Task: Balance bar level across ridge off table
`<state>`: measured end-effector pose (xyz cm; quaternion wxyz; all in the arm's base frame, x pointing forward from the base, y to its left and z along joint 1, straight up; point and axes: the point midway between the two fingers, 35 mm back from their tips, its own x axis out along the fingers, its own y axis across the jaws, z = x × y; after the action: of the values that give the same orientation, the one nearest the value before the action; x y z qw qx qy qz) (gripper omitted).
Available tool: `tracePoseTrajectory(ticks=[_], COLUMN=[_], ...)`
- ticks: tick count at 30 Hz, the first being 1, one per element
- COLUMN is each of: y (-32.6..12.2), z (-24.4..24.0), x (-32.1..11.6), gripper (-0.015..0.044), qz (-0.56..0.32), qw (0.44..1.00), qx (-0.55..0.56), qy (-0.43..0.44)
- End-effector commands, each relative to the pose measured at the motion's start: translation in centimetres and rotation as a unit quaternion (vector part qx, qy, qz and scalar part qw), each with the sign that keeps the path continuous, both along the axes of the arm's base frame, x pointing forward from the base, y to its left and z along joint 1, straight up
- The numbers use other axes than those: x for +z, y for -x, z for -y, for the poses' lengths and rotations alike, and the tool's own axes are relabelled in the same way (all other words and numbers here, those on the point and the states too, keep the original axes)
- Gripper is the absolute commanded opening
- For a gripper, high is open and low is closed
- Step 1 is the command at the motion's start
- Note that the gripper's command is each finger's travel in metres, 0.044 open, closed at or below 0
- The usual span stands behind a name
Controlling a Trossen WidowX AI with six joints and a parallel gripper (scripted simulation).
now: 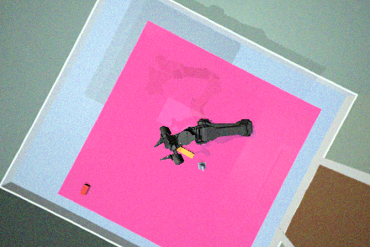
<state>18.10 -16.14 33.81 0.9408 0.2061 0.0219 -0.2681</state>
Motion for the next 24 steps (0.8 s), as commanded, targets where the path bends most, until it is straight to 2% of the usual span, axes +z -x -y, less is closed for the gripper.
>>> tracePoseTrajectory(ticks=[1,13,24], y=[-1.0,-3.2,-4.7], z=[0.1,-1.0,-2.8], x=[-1.3,-4.9,-8.1], gripper=[0.0315,0.0315,0.0315], qz=[-0.060,-0.217,-0.346], qw=[0.998,0.965,0.894], qx=[0.022,0.114,0.228], qy=[0.021,0.091,0.168])
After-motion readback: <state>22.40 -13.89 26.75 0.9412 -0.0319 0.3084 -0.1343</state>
